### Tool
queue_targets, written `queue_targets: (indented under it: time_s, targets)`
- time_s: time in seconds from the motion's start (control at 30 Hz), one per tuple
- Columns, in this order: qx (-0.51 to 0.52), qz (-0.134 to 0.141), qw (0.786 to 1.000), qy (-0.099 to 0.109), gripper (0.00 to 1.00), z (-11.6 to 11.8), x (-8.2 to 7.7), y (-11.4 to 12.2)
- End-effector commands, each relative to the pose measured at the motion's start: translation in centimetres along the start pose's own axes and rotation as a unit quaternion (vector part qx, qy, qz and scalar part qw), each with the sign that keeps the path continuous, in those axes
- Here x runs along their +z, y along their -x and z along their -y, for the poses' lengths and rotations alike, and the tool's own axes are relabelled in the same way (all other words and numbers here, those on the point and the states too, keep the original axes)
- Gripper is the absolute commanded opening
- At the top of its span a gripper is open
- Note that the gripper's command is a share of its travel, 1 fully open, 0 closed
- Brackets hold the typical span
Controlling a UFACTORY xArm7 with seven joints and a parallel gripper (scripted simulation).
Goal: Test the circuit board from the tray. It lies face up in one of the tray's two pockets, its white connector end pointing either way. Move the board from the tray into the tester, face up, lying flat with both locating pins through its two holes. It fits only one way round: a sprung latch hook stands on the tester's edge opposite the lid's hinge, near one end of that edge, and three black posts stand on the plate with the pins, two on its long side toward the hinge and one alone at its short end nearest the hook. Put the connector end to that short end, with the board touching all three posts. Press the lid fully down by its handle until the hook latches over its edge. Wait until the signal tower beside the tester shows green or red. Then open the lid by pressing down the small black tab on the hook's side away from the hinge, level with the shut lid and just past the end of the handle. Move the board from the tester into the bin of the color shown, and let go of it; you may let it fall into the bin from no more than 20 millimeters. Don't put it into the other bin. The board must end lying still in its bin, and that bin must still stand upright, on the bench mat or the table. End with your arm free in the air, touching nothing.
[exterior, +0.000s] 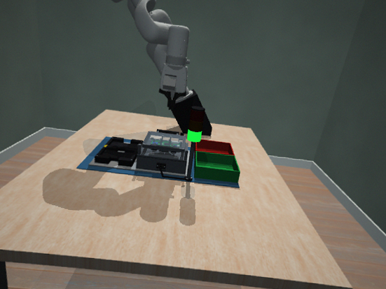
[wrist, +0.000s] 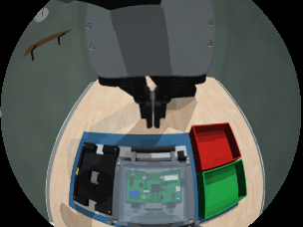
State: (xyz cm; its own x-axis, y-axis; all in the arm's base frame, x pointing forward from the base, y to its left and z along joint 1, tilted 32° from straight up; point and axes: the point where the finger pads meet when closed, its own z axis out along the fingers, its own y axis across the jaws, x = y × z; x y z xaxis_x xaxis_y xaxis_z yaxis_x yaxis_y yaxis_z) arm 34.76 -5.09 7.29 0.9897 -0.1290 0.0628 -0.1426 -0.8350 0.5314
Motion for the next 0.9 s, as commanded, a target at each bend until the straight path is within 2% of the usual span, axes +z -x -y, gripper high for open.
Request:
queue_targets:
  time_s: [0.0, 0.4, 0.87]
  targets:
    - [0.0, -0.002, 1.0, -0.001, 0.0, 0.6, -0.1, -0.1]
    - [0.0, -0.002, 1.0, -0.001, 0.0, 5.2, -0.1, -0.1]
    - [0.0, -0.002, 1.0, -0.001, 0.0, 6.3, 0.1, -0.1]
